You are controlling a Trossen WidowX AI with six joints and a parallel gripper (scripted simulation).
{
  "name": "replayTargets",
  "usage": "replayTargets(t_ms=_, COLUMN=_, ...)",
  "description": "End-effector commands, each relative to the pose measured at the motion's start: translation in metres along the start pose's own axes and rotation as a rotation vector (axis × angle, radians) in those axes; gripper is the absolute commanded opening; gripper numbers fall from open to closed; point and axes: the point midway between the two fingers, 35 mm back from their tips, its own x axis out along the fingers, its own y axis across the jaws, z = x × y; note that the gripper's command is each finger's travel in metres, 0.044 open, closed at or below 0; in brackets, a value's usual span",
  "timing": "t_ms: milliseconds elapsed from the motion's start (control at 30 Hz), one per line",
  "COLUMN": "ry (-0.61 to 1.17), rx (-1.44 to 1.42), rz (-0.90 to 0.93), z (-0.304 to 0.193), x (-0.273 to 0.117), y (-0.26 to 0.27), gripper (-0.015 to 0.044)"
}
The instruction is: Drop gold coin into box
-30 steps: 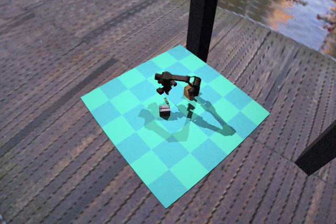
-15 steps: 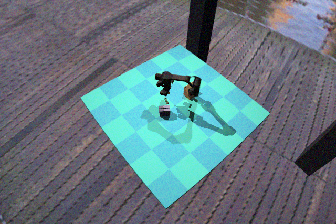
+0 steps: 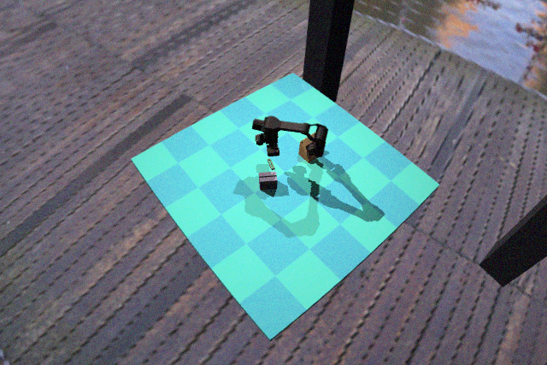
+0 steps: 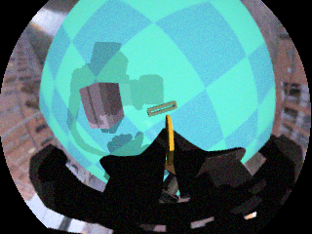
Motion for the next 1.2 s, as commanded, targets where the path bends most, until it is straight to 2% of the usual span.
replayTargets(t_ms=0, ry=0.002, rx=-0.03, rz=-0.005, z=-0.001, x=0.0, y=-0.001, gripper=0.0)
replayTargets(t_ms=1167, ry=-0.012, rx=-0.042, rz=-0.022, z=0.024, x=-0.004, y=0.065, gripper=0.0)
